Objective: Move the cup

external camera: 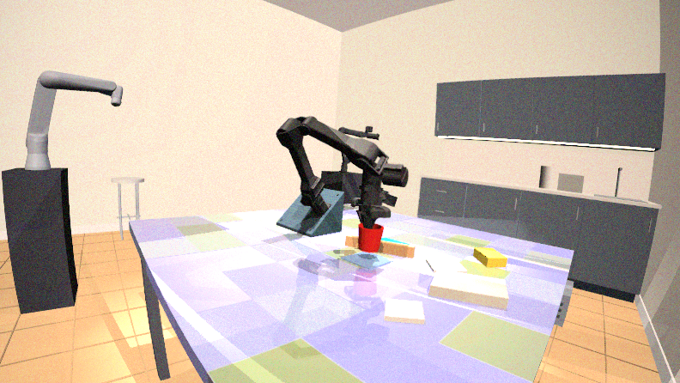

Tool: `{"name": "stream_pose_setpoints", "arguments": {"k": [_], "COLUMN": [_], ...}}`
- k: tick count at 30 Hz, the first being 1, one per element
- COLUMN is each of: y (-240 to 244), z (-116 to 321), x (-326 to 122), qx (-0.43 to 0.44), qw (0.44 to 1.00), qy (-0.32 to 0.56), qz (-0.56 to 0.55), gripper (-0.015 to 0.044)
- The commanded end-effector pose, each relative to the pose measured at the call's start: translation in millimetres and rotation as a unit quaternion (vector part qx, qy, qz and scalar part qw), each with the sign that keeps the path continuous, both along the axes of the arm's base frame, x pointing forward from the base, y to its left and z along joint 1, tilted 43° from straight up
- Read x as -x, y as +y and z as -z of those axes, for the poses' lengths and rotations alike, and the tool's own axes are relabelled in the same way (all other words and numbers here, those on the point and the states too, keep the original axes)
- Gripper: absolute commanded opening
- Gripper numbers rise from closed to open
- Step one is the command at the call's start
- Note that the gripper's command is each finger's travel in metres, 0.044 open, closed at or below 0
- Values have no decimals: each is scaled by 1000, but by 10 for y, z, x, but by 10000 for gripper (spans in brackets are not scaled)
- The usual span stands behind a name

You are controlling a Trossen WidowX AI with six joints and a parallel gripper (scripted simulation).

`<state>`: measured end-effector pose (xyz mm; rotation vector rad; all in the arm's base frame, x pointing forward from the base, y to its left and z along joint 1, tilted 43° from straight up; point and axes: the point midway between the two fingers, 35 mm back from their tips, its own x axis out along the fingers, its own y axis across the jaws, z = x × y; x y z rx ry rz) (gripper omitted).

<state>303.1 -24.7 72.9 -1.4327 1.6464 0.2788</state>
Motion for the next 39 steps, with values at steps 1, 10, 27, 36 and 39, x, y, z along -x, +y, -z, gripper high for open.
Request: {"name": "stream_pose_setpoints", "arguments": {"k": [1, 10, 27, 36, 39], "y": [118, 203, 188, 323, 379], "z": [-124, -221, -201, -78, -27], "x": [9, 23, 24, 94, 123], "qx": [-2, -1, 1, -1, -1], "qw": [1000, 1000, 1000, 1000, 1000], "qy": [-3, -3, -1, -2, -2], "qz": [0, 0, -2, -1, -1], "gripper": [0, 0, 0, 0, 0]}}
